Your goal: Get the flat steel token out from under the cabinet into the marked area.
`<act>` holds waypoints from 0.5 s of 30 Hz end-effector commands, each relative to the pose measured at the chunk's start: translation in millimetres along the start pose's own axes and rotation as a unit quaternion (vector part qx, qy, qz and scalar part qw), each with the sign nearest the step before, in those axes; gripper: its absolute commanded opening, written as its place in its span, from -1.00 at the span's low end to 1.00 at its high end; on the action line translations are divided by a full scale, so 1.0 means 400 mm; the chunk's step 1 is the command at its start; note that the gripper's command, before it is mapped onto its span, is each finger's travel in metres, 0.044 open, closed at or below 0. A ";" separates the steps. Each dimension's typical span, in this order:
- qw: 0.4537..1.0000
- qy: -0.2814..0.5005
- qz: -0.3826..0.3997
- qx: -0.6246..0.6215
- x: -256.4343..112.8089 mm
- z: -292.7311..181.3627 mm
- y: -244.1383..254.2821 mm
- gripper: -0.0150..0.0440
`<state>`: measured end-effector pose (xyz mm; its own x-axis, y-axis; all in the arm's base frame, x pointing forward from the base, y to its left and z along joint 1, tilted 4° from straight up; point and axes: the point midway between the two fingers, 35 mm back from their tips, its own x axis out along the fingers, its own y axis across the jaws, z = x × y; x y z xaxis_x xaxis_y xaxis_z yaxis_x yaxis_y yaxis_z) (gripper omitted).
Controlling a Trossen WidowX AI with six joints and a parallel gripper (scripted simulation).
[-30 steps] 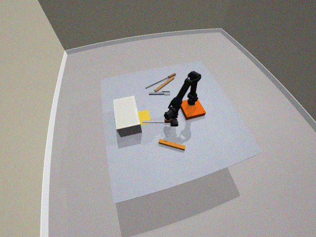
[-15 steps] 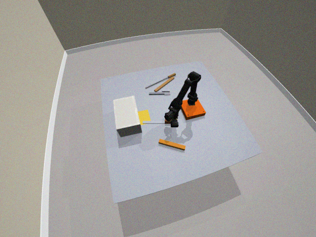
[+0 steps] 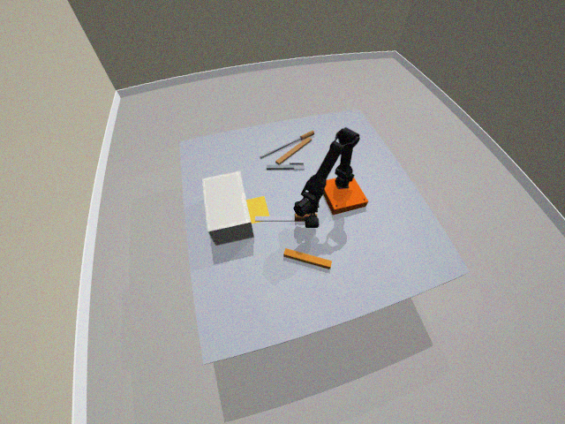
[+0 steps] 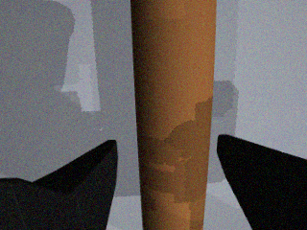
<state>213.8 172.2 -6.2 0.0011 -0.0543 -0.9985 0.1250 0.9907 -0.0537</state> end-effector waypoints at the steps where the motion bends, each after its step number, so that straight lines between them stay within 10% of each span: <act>1: 1.000 0.001 0.002 0.000 0.002 0.000 0.000 0.42; 15: 1.000 0.002 0.002 0.000 0.012 -0.012 -0.002 0.42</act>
<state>213.8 173.0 -7.7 0.0069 -0.0494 -0.9988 0.1235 0.9912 -0.0481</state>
